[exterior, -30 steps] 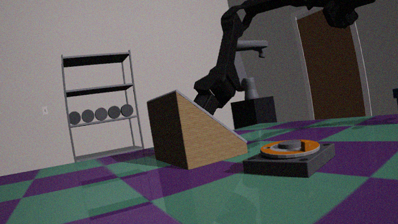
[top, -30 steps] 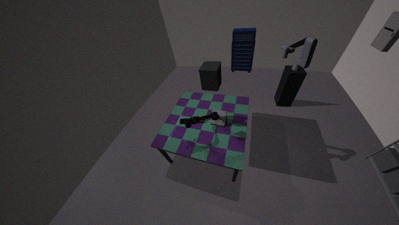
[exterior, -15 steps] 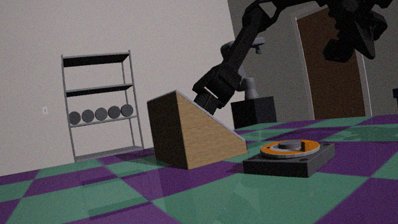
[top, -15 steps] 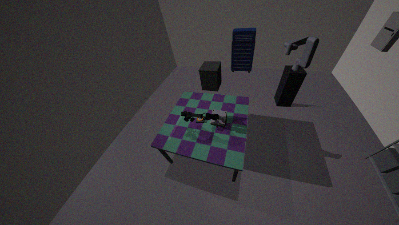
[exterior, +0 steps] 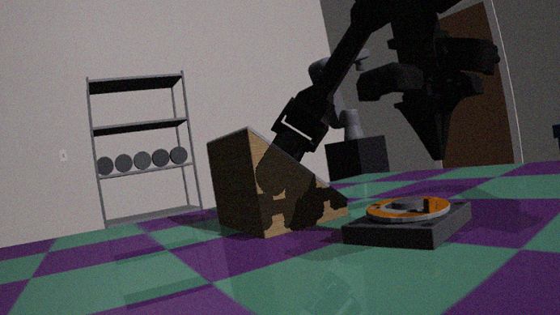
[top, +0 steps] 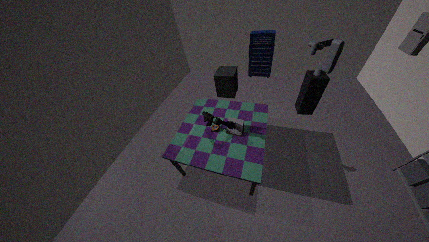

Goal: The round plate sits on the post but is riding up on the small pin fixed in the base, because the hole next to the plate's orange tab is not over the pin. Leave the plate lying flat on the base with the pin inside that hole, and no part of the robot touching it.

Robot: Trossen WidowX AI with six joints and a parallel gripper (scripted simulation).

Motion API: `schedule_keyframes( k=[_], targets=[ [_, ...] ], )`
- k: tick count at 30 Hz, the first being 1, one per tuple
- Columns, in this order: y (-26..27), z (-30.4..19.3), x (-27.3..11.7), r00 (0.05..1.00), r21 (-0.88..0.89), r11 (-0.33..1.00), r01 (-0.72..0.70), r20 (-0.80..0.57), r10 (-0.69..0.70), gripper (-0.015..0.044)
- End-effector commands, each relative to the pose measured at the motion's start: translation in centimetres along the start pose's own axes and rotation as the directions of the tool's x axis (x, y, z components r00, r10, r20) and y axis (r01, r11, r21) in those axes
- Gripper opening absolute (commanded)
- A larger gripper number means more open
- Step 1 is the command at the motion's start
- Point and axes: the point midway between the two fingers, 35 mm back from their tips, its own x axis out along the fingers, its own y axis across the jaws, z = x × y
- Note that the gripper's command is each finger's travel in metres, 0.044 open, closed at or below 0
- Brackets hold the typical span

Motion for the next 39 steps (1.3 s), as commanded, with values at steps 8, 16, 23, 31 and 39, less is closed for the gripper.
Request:
schedule_keyframes(
  k=[8,16,23,31,39],
  targets=[
    [-0.1,-0.1,2.1,1.000,0.036,0.999,-0.023,0.000,0.023,0.0000],
    [-0.1,-0.2,4.9,1.000,0.035,0.999,-0.025,0.000,0.025,0.0000],
    [-1.0,-0.4,5.0,1.000,0.035,0.999,-0.024,0.000,0.024,0.0000],
    [-1.9,-0.5,5.0,1.000,0.035,0.999,-0.024,0.000,0.024,0.0000],
    [-2.0,-0.5,5.0,1.000,0.035,0.999,-0.024,0.000,0.024,0.0000]
  ],
)
